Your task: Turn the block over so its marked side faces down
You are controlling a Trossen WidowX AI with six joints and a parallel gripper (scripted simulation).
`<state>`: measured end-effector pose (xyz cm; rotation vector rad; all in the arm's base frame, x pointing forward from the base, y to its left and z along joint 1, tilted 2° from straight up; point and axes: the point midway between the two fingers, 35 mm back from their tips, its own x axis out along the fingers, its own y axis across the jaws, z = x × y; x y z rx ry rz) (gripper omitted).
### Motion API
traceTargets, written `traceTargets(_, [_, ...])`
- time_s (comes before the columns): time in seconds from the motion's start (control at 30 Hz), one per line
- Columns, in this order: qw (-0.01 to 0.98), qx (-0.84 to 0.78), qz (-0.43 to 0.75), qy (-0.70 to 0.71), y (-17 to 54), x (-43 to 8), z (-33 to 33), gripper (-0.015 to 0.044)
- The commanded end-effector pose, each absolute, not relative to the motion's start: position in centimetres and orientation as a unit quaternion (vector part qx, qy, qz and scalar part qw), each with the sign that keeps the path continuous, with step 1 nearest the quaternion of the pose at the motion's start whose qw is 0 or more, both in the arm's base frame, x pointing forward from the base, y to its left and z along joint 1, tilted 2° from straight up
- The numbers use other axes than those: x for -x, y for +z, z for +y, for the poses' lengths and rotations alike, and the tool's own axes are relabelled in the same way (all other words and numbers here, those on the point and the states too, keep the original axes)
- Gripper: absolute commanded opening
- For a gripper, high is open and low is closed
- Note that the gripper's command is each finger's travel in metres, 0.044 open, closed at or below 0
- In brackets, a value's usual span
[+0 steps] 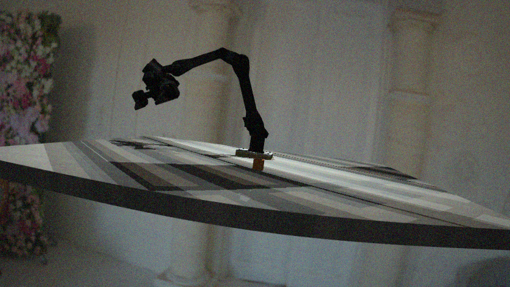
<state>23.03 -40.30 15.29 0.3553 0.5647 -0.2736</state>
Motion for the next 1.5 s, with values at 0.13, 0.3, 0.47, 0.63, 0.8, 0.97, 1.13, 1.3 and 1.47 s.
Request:
traceTargets(0.13, [0.891,-0.219,0.392,-0.070,14.1,-32.7,-30.7,0.0440])
traceTargets(0.3, [0.851,-0.222,0.474,-0.041,13.0,-36.6,-23.6,0.0440])
traceTargets(0.47, [0.806,-0.198,0.557,-0.023,12.2,-38.8,-15.8,0.0440])
traceTargets(0.63, [0.761,-0.144,0.633,-0.018,11.8,-39.1,-7.9,0.0440])
traceTargets(0.8, [0.719,-0.066,0.692,-0.032,11.6,-38.1,-1.4,0.0440])
traceTargets(0.97, [0.714,-0.054,0.698,-0.034,11.6,-37.9,-0.6,0.0440])
traceTargets(1.13, [0.714,-0.054,0.698,-0.034,10.8,-38.0,-0.5,0.0440])
traceTargets(1.3, [0.714,-0.054,0.698,-0.034,8.1,-38.1,-0.4,0.0440])
traceTargets(1.47, [0.714,-0.054,0.698,-0.034,7.4,-38.2,-0.4,0.0440])
